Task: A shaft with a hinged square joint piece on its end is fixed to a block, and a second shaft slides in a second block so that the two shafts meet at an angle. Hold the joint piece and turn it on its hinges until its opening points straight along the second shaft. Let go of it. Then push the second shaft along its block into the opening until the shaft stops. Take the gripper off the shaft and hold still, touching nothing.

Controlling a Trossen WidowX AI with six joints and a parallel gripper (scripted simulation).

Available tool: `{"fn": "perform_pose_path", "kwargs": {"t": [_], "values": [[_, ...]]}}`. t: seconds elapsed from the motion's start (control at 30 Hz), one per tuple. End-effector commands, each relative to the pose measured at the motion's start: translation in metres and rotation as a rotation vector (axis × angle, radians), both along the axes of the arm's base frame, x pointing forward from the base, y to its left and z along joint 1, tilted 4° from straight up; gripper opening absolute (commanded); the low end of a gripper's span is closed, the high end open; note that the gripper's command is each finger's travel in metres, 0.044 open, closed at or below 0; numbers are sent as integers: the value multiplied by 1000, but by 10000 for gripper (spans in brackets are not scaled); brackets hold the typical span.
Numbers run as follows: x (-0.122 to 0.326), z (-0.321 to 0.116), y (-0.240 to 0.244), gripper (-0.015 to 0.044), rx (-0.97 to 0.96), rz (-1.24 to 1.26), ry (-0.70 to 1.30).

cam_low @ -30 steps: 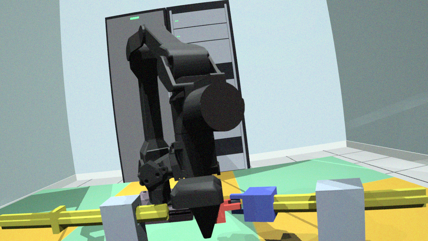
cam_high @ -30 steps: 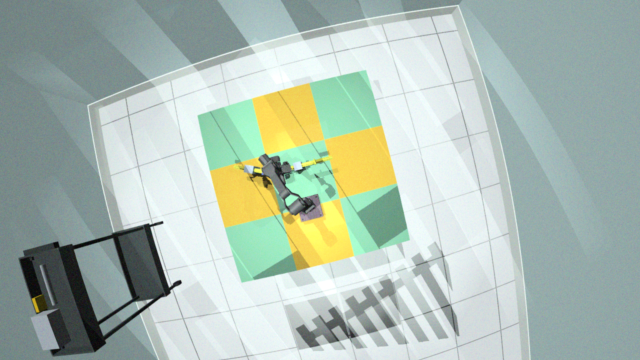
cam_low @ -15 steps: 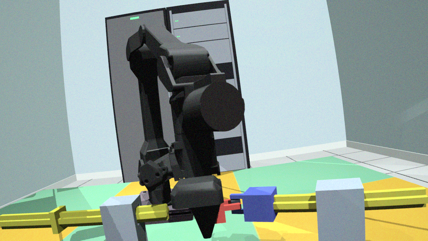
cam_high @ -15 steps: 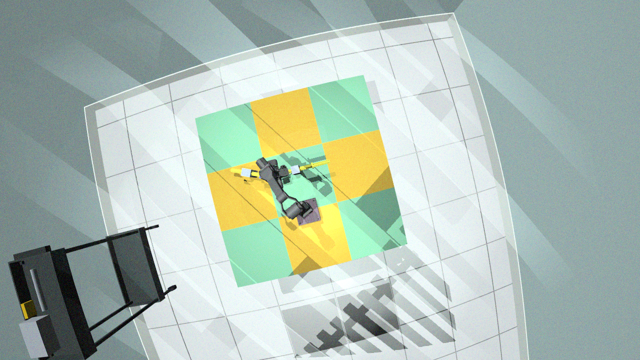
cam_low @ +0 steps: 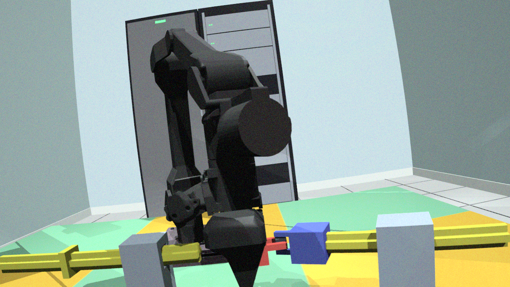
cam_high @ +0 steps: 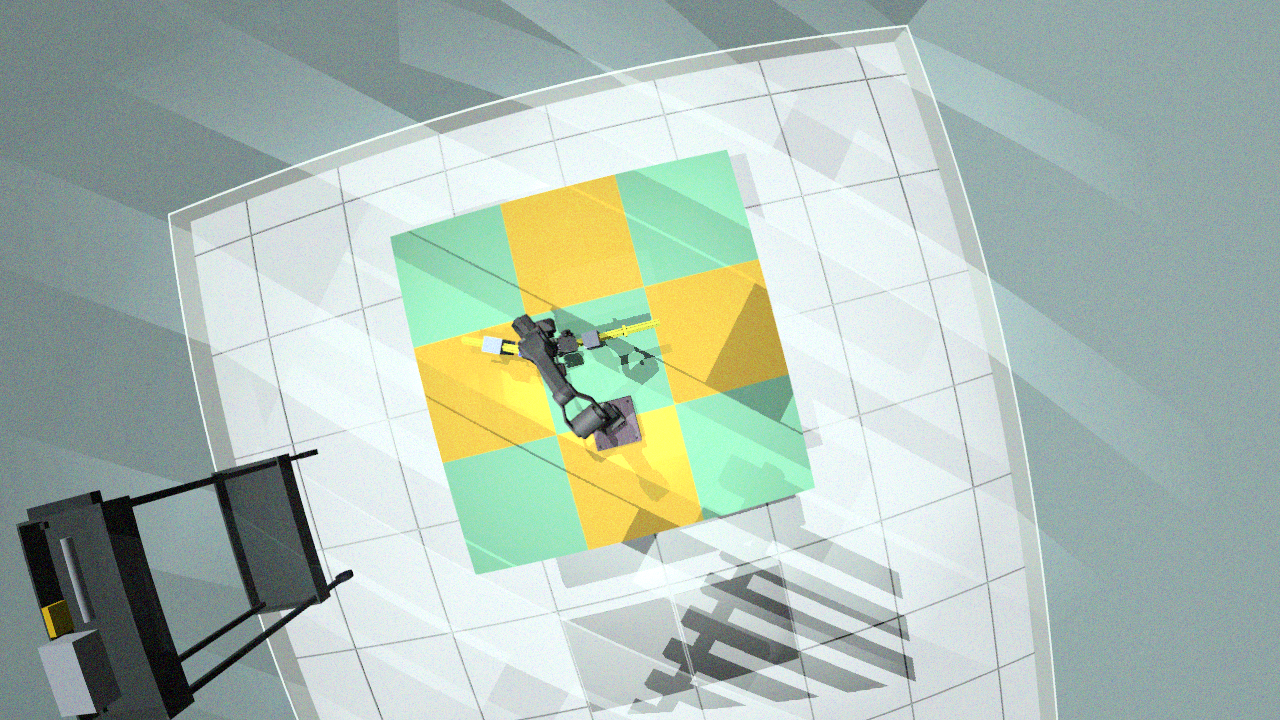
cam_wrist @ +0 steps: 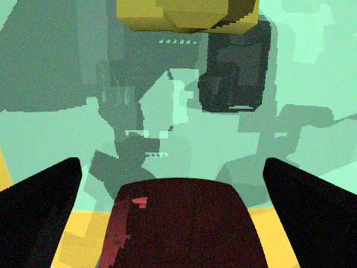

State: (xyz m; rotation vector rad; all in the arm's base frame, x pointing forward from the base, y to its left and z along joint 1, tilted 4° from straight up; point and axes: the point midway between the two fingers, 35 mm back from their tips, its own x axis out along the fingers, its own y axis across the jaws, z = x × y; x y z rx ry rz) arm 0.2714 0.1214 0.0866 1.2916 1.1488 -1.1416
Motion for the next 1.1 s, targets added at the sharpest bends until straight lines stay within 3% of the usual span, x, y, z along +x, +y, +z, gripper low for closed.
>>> {"fn": "perform_pose_path", "kwargs": {"t": [0.0, 0.17, 0.43, 0.67, 1.07], "values": [[0, 0, 0, 440, 1, -2, 0], [0, 2, -1, 440, 23, 0, 2], [-3, 29, -5, 440, 232, 23, -16], [-2, 32, -5, 440, 226, 45, -19], [1, 72, -1, 440, 128, 435, -67]]}}
